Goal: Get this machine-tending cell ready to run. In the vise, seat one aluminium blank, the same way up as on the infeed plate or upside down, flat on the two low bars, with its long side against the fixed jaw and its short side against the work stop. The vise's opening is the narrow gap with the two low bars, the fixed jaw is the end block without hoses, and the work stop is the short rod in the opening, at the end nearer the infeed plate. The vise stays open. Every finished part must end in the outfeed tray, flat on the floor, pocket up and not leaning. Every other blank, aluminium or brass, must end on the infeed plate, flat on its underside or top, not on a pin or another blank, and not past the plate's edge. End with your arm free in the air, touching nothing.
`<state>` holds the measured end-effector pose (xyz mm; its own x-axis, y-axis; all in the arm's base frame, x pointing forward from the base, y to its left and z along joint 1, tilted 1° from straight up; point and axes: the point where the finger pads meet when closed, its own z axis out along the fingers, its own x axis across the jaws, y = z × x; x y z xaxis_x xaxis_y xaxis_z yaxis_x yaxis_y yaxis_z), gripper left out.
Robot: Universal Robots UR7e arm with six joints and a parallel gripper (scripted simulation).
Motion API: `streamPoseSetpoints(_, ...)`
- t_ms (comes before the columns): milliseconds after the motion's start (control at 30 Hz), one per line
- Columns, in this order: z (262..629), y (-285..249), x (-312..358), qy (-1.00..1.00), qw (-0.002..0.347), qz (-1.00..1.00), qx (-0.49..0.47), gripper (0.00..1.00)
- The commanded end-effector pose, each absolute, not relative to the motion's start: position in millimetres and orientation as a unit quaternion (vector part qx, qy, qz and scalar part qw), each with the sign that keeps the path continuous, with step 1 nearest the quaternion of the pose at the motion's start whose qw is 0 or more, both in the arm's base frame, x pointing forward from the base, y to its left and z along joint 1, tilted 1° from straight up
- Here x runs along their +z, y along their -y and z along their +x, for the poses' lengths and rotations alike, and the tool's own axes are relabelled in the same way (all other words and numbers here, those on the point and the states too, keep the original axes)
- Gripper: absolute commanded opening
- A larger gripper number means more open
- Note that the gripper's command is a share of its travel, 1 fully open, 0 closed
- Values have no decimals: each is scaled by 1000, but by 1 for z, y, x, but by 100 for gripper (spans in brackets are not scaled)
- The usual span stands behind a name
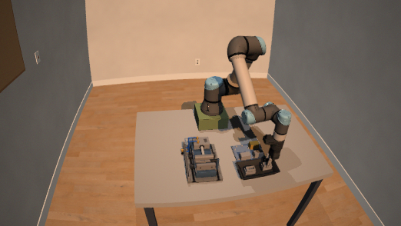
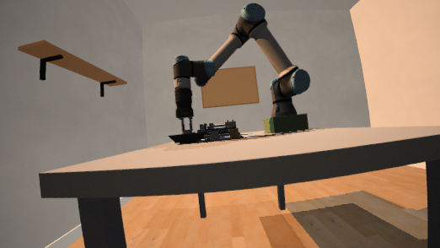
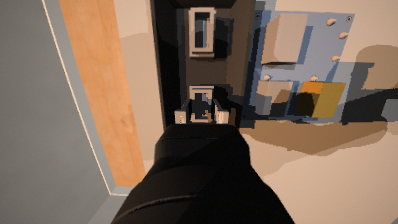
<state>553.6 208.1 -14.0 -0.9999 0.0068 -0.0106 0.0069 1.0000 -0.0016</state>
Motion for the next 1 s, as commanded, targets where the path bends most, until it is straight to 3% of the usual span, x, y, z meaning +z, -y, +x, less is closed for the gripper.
streamPoseSetpoints(0, 552, -207, -15, -1000, 5, 4, -1, 0)
streamPoseSetpoints(967, 552, -207, -19, -1000, 3, 4, -2, 0)
